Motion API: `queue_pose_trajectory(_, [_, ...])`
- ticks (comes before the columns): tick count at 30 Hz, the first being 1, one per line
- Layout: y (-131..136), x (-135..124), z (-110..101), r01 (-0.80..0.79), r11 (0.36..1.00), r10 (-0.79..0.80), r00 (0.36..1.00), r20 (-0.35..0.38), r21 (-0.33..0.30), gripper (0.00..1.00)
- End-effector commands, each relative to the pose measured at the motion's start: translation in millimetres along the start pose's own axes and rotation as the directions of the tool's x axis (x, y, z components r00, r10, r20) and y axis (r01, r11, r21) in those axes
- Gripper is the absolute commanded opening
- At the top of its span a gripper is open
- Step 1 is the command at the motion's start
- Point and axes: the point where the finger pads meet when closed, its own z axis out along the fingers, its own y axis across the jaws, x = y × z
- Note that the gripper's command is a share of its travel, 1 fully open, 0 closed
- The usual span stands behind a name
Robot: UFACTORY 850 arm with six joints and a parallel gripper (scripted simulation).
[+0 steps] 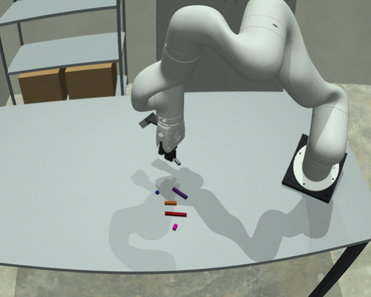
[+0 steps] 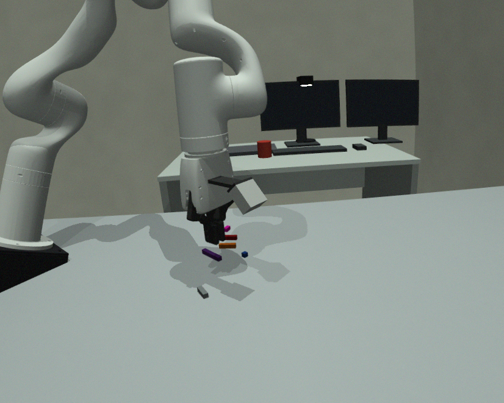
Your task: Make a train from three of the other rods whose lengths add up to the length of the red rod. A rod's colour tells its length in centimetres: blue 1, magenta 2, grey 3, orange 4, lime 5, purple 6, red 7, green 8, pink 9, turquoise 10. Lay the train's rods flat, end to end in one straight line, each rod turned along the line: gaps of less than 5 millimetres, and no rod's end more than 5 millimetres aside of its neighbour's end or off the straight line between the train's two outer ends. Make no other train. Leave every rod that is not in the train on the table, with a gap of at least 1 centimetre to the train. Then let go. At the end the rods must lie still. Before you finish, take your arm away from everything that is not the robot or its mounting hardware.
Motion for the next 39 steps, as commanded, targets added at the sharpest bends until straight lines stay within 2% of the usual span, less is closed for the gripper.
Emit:
queue_pose_trajectory(1, [-0.3, 1.0, 21.1, 0.001, 1.0, -0.001, 1.0, -0.003, 0.002, 0.04])
queue_pose_trajectory(5, [-0.2, 0.9, 39.0, 0.001, 1.0, -0.001, 1.0, -0.003, 0.002, 0.04])
queue_pose_trajectory(7, [-0.2, 0.9, 39.0, 0.001, 1.0, -0.001, 1.0, -0.003, 0.002, 0.04])
queue_pose_trajectory(16, [0.0, 0.9, 65.1, 0.001, 1.0, -0.001, 1.0, -0.003, 0.002, 0.04])
queue_pose_trajectory(39, [0.0, 0.9, 68.1, 0.001, 1.0, -0.001, 1.0, -0.003, 0.002, 0.04])
